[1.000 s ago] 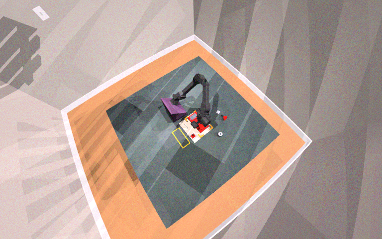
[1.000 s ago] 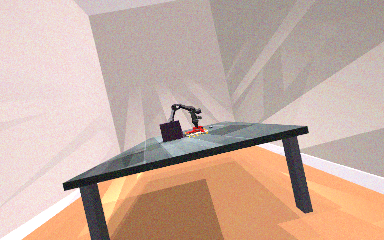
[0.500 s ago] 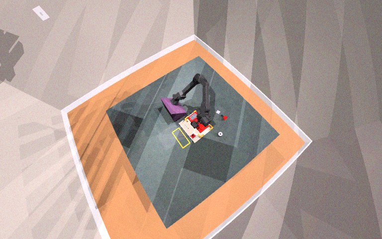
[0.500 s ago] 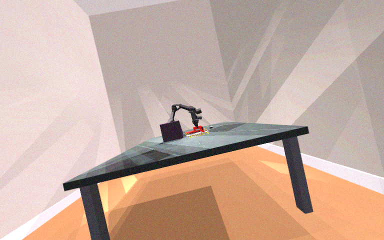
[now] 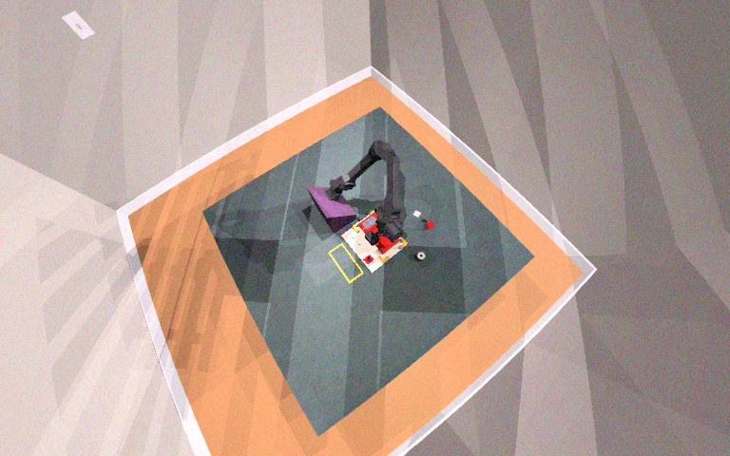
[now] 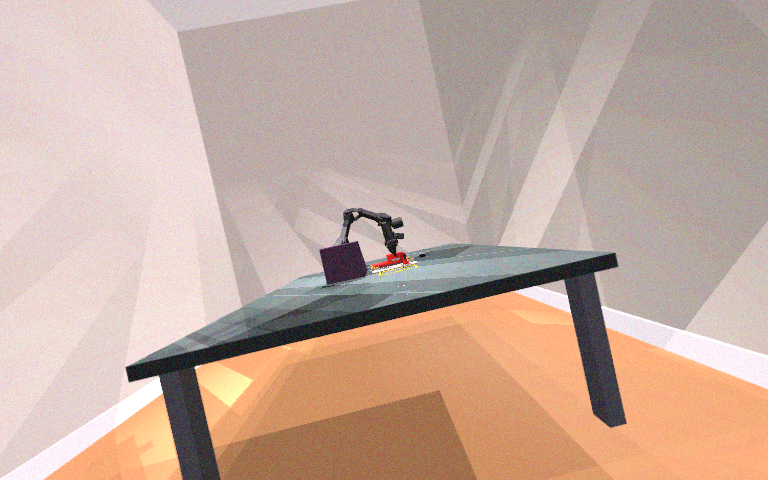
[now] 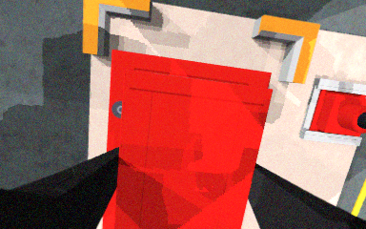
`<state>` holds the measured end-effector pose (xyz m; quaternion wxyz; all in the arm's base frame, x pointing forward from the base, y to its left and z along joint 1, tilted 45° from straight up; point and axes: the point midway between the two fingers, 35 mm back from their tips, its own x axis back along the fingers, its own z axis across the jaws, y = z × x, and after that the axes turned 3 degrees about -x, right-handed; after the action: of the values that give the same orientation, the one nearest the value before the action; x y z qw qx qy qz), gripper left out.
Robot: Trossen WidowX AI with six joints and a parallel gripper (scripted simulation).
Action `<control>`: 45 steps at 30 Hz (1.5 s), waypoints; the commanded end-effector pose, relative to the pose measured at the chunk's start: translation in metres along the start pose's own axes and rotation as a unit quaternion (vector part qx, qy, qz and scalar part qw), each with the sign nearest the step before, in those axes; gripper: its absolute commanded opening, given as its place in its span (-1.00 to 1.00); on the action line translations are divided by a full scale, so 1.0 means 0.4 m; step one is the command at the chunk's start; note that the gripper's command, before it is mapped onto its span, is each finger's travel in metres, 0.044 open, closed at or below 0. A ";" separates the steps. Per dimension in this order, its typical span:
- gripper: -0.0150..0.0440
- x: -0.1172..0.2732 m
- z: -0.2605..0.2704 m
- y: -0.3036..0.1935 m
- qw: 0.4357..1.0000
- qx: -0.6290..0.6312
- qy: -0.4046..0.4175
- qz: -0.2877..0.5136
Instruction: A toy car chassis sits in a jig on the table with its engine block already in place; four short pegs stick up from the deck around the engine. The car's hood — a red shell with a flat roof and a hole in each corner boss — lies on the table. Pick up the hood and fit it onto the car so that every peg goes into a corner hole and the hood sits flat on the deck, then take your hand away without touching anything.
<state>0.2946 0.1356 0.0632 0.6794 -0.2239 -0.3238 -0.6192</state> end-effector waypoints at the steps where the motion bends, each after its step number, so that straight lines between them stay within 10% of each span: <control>1: -0.49 -0.006 -0.001 -0.002 1.000 -0.002 0.000 0.000; 40: -0.49 -0.029 -0.001 -0.002 1.000 -0.002 0.001 -0.003; 45: -0.05 -0.020 -0.002 0.003 1.000 -0.003 0.001 -0.008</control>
<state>0.2959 0.1407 0.0572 0.6739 -0.2226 -0.3232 -0.6260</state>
